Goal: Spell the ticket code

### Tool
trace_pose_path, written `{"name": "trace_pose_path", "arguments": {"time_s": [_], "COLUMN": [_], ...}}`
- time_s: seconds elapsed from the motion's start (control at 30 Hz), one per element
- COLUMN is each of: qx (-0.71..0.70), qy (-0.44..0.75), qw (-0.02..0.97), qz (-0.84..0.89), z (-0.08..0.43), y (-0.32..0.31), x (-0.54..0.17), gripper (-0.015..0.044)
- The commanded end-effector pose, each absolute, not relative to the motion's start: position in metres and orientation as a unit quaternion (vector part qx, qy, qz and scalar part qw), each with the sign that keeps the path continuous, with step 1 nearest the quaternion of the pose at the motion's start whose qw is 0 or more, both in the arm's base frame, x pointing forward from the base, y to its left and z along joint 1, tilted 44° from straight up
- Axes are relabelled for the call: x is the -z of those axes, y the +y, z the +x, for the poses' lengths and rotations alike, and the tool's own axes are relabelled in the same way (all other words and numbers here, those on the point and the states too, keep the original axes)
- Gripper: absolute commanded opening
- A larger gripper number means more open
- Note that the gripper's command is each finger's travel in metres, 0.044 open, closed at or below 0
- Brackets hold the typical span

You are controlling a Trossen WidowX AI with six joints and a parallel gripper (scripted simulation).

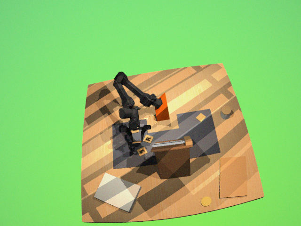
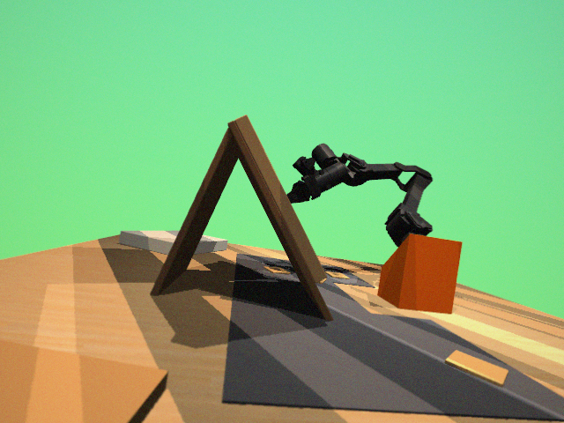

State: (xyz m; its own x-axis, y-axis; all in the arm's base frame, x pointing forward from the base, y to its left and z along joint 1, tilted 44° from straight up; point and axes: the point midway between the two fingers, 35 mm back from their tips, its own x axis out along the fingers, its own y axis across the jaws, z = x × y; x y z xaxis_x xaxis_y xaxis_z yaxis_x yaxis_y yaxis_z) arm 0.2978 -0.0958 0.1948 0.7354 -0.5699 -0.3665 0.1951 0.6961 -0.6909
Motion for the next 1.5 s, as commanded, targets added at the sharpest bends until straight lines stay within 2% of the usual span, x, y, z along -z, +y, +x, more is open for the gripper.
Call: {"name": "trace_pose_path", "arguments": {"time_s": [0.0,1.47], "qx": [0.214,0.215], "qy": [0.293,0.292], "qw": [0.873,0.873], "qz": [-0.325,-0.326], "z": [0.307,0.319], "y": [-0.102,-0.113], "x": [-0.187,-0.181], "gripper": [0.0,0.0]}}
